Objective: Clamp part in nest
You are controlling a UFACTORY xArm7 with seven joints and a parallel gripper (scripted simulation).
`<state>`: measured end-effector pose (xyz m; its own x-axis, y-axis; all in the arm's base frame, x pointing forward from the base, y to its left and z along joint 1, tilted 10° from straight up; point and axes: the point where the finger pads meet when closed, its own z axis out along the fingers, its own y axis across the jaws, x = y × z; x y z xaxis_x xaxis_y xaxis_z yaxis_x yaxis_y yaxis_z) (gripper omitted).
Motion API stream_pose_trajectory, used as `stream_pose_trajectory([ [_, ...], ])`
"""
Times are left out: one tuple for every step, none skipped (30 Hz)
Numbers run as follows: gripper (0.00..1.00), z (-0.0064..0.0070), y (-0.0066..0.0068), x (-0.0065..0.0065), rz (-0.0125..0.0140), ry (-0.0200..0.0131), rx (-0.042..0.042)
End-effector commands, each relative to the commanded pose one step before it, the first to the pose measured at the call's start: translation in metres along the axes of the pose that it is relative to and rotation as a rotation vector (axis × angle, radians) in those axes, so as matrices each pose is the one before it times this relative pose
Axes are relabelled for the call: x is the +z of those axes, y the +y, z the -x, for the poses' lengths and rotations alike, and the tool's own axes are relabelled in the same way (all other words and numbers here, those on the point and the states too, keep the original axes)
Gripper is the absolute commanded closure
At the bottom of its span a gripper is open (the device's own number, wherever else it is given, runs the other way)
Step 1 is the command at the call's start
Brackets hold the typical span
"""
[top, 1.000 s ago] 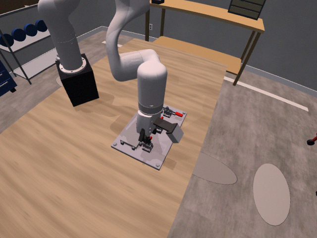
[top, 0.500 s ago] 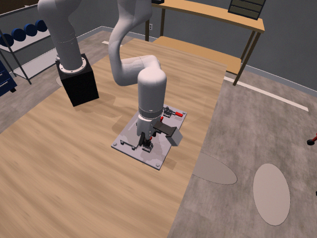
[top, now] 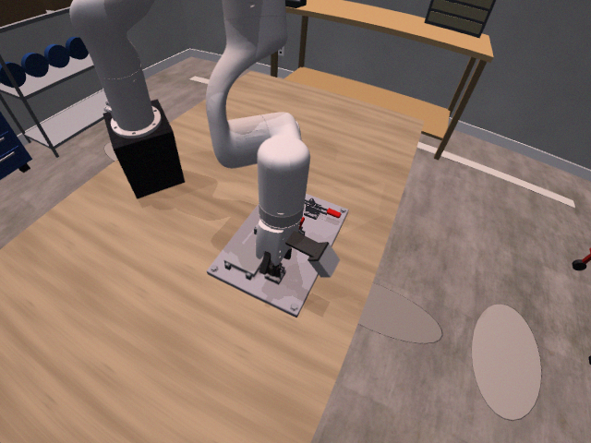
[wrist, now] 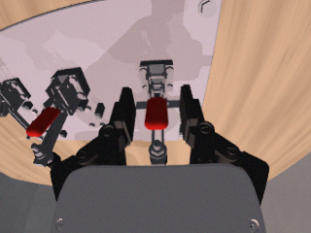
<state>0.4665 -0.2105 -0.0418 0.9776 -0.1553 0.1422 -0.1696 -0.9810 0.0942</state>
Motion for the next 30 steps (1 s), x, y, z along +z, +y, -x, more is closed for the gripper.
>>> stream_pose_trajectory([
  [0.53,-0.00162,0.00039,-0.00081,0.00041,0.00375,0.00023],
  [0.53,0.0,0.0,0.0,0.0,0.0,0.0],
  [0.53,0.0,0.0,0.0,0.0,0.0,0.0],
  [0.53,0.0,0.0,0.0,0.0,0.0,0.0],
  [0.53,0.0,0.0,0.0,0.0,0.0,0.0],
  [0.53,0.0,0.0,0.0,0.0,0.0,0.0],
  [0.53,0.0,0.0,0.0,0.0,0.0,0.0],
  [0.53,0.0,0.0,0.0,0.0,0.0,0.0],
  [1.0,0.0,0.0,0.0,0.0,0.0,0.0],
  [1.0,0.0,0.0,0.0,0.0,0.0,0.0],
  [1.0,0.0,0.0,0.0,0.0,0.0,0.0],
  [1.0,0.0,0.0,0.0,0.0,0.0,0.0],
  [1.0,0.0,0.0,0.0,0.0,0.0,0.0],
  [1.0,0.0,0.0,0.0,0.0,0.0,0.0],
  [1.0,0.0,0.0,0.0,0.0,0.0,0.0],
  [1.0,0.0,0.0,0.0,0.0,0.0,0.0],
  [1.0,0.0,0.0,0.0,0.0,0.0,0.0],
  [1.0,0.0,0.0,0.0,0.0,0.0,0.0],
  [1.0,0.0,0.0,0.0,0.0,0.0,0.0],
  [1.0,0.0,0.0,0.0,0.0,0.0,0.0],
  [1.0,0.0,0.0,0.0,0.0,0.0,0.0],
  [1.0,0.0,0.0,0.0,0.0,0.0,0.0],
  [1.0,0.0,0.0,0.0,0.0,0.0,0.0],
  [1.0,0.0,0.0,0.0,0.0,0.0,0.0],
  [1.0,0.0,0.0,0.0,0.0,0.0,0.0],
  [1.0,0.0,0.0,0.0,0.0,0.0,0.0],
  [1.0,0.0,0.0,0.0,0.0,0.0,0.0],
  [1.0,0.0,0.0,0.0,0.0,0.0,0.0],
  [1.0,0.0,0.0,0.0,0.0,0.0,0.0],
  [1.0,0.0,0.0,0.0,0.0,0.0,0.0],
])
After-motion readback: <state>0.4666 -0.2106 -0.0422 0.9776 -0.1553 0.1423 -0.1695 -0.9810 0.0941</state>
